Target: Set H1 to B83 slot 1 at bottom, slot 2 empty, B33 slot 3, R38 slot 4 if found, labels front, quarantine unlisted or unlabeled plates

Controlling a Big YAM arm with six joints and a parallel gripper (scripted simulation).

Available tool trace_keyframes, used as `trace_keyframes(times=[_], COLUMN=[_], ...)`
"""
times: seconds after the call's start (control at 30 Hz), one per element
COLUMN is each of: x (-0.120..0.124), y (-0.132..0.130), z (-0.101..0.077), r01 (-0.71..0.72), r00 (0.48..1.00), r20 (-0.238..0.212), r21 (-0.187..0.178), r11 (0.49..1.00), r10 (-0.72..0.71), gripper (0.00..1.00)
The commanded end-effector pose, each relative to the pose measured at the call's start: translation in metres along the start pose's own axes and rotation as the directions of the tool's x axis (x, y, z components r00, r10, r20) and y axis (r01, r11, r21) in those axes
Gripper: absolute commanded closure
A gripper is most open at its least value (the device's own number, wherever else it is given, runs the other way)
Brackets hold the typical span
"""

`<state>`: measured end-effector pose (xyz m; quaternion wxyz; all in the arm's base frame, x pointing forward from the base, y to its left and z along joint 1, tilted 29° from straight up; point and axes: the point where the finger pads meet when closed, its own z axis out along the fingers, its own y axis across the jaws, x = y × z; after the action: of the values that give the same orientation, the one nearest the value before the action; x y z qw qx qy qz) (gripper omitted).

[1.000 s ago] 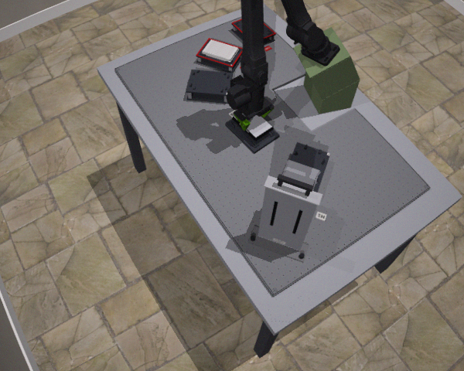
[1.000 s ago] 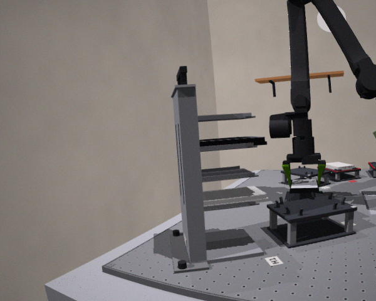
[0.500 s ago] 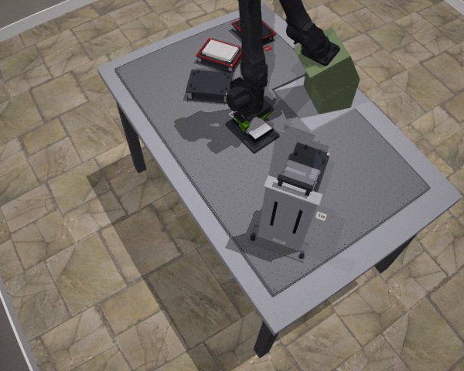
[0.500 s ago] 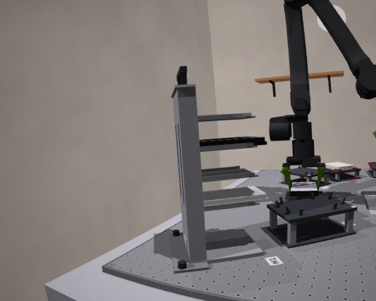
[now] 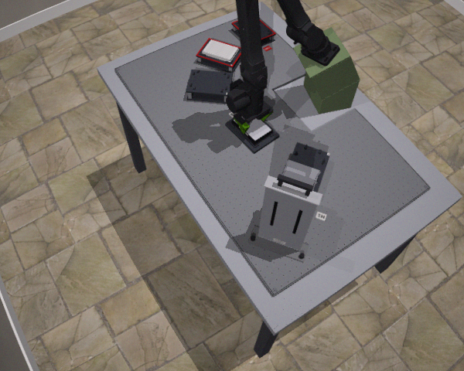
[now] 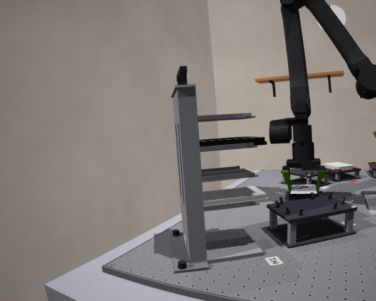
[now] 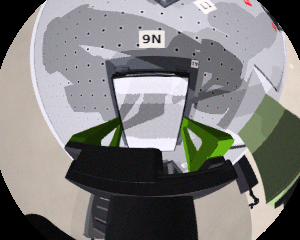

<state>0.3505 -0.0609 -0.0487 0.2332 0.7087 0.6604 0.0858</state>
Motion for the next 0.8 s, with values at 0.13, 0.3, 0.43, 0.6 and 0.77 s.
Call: trace_keyframes(times=[0.13,0.3,0.43,0.6,0.77], x=[-0.003,-0.004,-0.002,-0.004,-0.001], y=[0.002,0.001,0.003,0.000,0.001], z=[0.007,0.011,0.010,0.015,0.011], r01=[0.006,0.004,0.010,0.005,0.004], r00=[1.000,1.000,1.000,1.000,1.000], r20=[0.005,0.006,0.003,0.005,0.002], r21=[-0.006,-0.003,-0.010,-0.002,-0.005], r11=[1.000,1.000,1.000,1.000,1.000], r10=[-0.006,-0.004,-0.010,-0.005,-0.004], gripper=[0.14,0.14,0.14,0.14,0.00])
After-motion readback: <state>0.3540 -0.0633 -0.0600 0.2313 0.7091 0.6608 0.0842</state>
